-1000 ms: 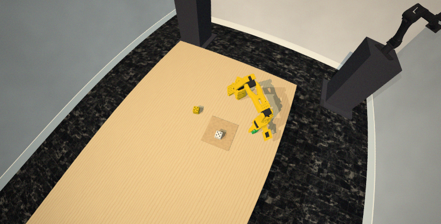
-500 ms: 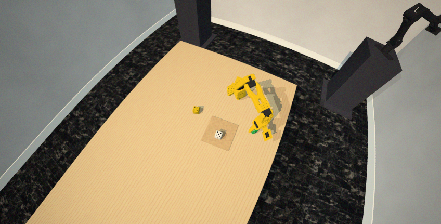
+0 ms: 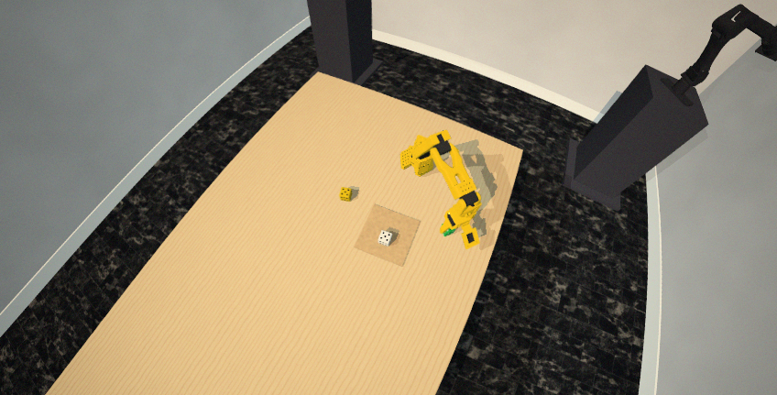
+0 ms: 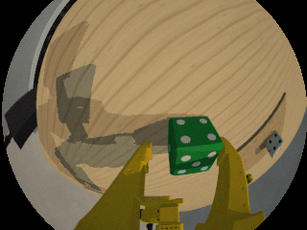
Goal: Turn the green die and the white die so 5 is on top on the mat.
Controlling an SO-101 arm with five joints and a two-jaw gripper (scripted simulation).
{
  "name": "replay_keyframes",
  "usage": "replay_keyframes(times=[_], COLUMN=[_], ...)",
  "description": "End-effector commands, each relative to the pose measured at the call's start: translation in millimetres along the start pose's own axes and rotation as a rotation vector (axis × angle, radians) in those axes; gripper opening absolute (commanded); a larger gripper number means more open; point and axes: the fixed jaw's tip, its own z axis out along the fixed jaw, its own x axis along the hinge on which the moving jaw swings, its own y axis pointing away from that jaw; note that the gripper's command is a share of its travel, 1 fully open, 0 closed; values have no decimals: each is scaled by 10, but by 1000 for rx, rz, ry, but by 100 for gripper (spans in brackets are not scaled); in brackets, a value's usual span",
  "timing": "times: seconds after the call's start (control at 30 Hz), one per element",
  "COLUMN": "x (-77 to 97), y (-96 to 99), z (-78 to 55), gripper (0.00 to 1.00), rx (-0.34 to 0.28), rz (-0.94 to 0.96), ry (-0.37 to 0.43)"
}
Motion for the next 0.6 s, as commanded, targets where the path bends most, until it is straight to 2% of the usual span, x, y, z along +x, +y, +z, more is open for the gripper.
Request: replay_keyframes(times=[0.0, 0.57], x=[-33, -33], y=[-27, -81], z=[-36, -36], gripper=[26, 17], rx=[-3, -2], rz=[0, 0], ry=[-26, -26])
